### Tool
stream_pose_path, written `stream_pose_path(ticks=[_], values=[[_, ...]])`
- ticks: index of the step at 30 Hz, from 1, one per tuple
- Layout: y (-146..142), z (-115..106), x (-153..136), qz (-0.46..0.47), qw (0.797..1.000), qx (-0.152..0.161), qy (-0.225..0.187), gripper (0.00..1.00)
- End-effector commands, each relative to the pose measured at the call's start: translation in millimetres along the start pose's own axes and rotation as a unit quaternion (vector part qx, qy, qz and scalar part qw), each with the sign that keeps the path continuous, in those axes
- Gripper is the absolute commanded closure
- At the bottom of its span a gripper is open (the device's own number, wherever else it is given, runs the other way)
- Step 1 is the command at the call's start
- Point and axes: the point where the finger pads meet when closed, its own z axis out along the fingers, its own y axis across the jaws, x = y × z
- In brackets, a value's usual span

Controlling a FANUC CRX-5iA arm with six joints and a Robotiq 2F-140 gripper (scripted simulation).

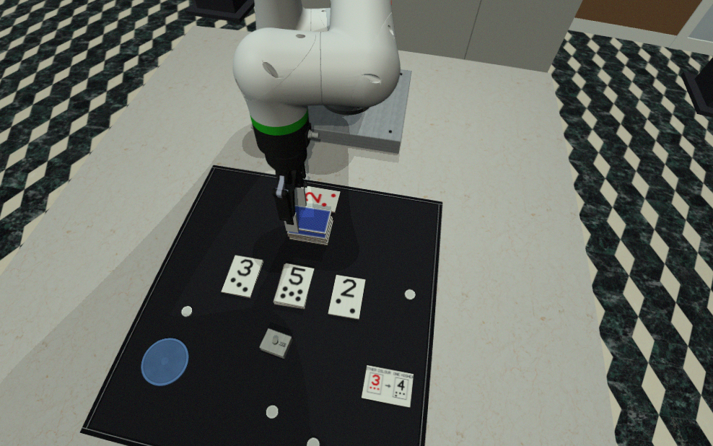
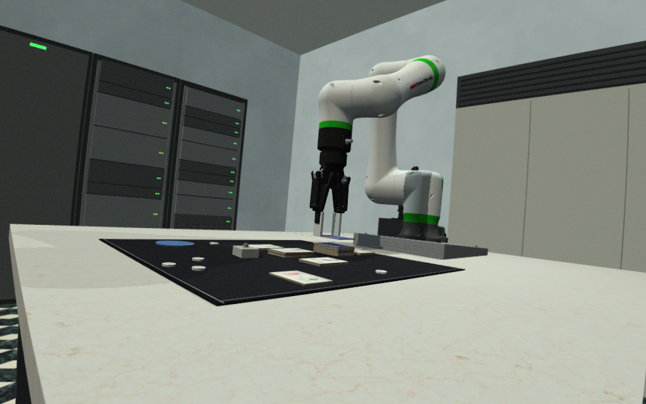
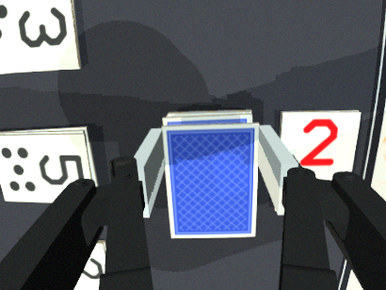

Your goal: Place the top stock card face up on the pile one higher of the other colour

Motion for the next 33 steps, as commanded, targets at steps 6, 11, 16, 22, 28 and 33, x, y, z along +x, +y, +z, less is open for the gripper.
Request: stream_pose_path(ticks=[6,11,16,22,28,33], values=[[0,-19,0,0.000,1.000,0.001,0.000,0.59],[0,-31,0,0.000,1.000,0.001,0.000,0.59],[0,-47,0,0.000,1.000,0.001,0.000,0.59],[0,-63,0,0.000,1.000,0.001,0.000,0.59],[0,-71,0,0.000,1.000,0.001,0.000,0.59],[0,-78,0,0.000,1.000,0.001,0.000,0.59]])
